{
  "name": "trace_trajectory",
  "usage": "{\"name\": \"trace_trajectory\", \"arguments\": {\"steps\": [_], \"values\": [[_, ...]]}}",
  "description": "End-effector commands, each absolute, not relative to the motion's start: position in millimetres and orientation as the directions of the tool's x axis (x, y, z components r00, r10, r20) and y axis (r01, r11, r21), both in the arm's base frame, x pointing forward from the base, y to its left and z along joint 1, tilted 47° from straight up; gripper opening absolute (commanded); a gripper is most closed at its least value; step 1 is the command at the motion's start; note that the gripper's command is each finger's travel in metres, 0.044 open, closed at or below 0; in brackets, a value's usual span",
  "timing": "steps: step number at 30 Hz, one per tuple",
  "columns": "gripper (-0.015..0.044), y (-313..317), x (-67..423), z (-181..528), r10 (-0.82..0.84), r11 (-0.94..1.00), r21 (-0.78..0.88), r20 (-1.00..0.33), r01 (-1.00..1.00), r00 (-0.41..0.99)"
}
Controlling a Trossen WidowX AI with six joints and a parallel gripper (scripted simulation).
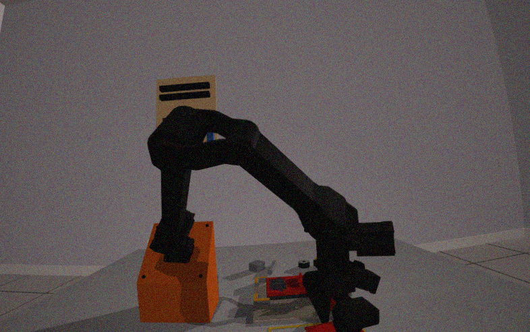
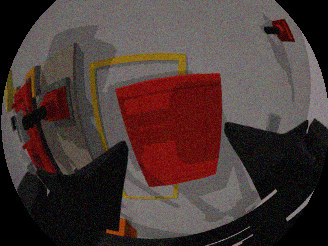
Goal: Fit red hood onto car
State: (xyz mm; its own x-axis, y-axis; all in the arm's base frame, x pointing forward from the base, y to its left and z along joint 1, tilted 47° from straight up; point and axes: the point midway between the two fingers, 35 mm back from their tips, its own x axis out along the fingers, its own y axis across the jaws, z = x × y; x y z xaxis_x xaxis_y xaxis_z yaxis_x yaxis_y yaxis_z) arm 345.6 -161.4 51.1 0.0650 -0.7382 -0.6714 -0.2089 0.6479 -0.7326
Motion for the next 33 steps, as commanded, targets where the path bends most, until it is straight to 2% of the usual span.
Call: {"name": "trace_trajectory", "arguments": {"steps": [1, 7, 11, 20, 30, 33], "values": [[0.0440, -162.5, 346.1, 49.1, -0.736, 0.649, -0.731, -0.673, -0.211, 0.068], [0.0440, -164.7, 346.2, 47.2, -0.736, 0.649, -0.731, -0.673, -0.211, 0.068], [0.0335, -164.0, 345.7, 48.8, -0.738, 0.648, -0.733, -0.671, -0.209, 0.065], [0.0275, -164.0, 345.7, 48.8, -0.738, 0.648, -0.733, -0.671, -0.209, 0.065], [0.0012, -156.9, 345.2, 55.0, -0.739, 0.647, -0.733, -0.671, -0.210, 0.065], [0.0000, -152.2, 344.8, 59.3, -0.739, 0.647, -0.733, -0.671, -0.210, 0.065]]}}
